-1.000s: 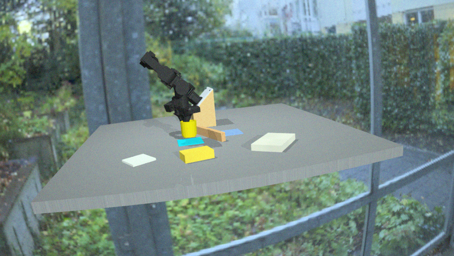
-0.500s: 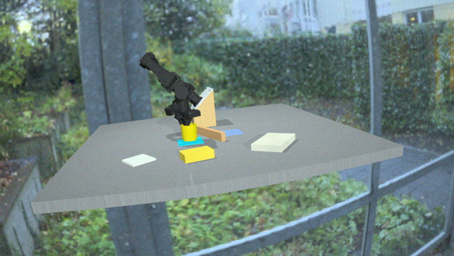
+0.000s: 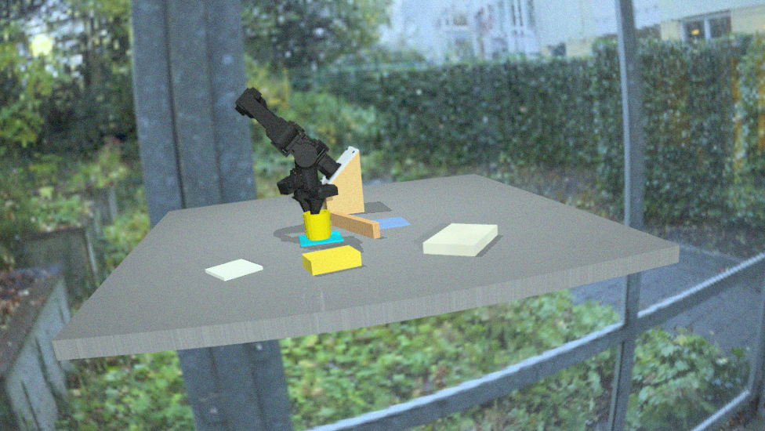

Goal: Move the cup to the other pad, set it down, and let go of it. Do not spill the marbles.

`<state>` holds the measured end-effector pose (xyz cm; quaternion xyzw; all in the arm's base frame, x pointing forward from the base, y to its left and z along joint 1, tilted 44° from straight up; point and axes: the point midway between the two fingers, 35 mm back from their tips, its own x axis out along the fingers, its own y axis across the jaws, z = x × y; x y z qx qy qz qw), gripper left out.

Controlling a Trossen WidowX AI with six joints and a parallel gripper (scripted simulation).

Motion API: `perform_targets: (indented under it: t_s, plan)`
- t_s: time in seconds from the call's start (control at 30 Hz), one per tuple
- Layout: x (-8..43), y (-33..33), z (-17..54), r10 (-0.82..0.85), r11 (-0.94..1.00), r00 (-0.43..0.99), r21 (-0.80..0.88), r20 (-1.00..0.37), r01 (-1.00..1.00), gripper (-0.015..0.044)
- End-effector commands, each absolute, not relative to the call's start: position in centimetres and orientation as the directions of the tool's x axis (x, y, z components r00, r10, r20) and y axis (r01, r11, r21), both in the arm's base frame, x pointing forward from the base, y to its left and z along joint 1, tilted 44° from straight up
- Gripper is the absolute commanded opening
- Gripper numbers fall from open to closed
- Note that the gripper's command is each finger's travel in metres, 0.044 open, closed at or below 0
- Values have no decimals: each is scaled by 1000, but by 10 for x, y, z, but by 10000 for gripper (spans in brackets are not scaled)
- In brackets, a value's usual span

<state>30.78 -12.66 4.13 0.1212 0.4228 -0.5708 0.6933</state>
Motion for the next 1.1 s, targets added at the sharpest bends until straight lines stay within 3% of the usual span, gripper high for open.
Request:
perform_targets:
  t_s: [0.0, 1.07]
  plan:
    - [308, -127, 42, -689, 318, -10, -314, -725, 894, 147]
    - [310, -97, 68, -689, 320, -13, -321, -725, 892, 147]
